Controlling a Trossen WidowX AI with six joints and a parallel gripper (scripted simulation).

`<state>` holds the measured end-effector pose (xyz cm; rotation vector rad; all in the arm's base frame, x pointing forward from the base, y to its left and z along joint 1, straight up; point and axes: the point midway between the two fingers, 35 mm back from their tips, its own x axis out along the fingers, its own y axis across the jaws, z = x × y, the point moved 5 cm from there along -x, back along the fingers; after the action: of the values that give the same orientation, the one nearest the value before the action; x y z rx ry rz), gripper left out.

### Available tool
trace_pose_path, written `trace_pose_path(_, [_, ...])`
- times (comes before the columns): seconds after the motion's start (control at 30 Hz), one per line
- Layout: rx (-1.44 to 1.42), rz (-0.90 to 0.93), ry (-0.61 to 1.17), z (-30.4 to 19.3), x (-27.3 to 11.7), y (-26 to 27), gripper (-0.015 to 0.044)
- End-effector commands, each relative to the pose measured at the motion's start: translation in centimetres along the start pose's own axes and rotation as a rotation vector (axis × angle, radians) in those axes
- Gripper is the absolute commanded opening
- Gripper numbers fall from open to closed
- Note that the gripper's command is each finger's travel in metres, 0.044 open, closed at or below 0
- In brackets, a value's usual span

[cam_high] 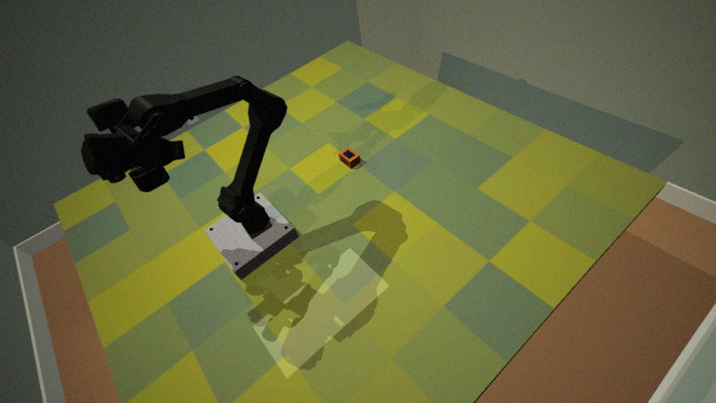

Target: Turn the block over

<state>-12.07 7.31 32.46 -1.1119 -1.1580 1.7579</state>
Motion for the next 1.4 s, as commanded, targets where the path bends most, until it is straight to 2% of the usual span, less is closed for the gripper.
trace_pose_path(0.0, [0.0,0.005,-0.008,0.1,-0.1,0.1,0.0426])
trace_pose_path(0.03, [-0.001,0.019,-0.032,0.6,-0.2,0.3,0.044])
trace_pose_path(0.3, [-0.073,0.247,-0.392,6.5,-4.9,3.8,0.044])
trace_pose_path(0.5, [-0.196,0.42,-0.637,8.8,-10.6,7.0,0.044])
trace_pose_path(0.7, [-0.362,0.583,-0.866,8.8,-17.3,10.0,0.044])
trace_pose_path(1.0, [-0.672,0.793,-1.174,3.5,-27.3,13.8,0.044])
trace_pose_path(1.2, [-0.926,0.892,-1.357,-3.3,-32.5,15.6,0.044])
trace_pose_path(1.37, [-1.14,0.95,-1.484,-10.2,-35.1,16.3,0.044])
